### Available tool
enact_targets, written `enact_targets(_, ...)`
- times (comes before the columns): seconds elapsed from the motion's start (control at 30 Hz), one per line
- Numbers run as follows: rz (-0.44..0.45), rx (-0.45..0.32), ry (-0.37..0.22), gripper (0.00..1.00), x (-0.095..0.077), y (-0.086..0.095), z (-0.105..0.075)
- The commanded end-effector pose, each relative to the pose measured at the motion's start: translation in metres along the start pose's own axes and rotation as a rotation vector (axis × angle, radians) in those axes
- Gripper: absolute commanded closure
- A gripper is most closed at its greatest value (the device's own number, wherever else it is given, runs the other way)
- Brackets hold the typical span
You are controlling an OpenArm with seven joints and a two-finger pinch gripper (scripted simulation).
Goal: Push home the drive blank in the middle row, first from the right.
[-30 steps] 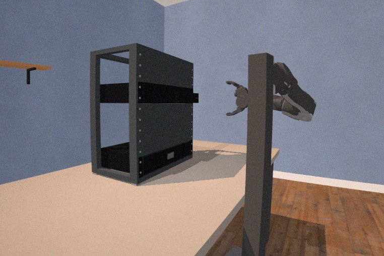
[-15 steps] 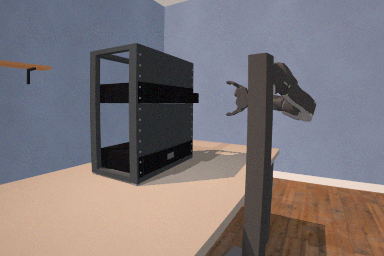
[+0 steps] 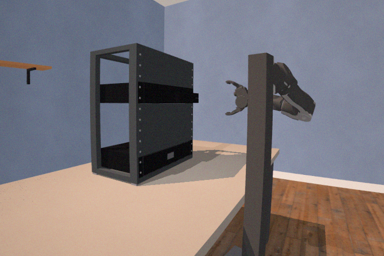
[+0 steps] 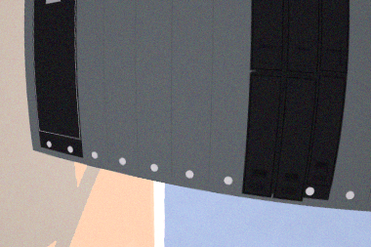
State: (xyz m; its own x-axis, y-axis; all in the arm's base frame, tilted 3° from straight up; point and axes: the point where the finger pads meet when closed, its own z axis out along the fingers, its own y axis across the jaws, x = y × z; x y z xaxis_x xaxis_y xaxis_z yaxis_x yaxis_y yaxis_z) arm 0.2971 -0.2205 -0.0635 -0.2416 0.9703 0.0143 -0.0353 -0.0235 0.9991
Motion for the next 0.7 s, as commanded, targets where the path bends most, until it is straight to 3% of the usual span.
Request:
enact_targets(0.0,0.002,0.003,-0.004,0.00,-0.001,0.000,0.001)
enact_targets(0.43,0.002,0.001,-0.005,0.00,-0.004,0.010,0.027)
enact_targets(0.67,0.002,0.000,-0.005,0.00,-0.007,0.019,0.051)
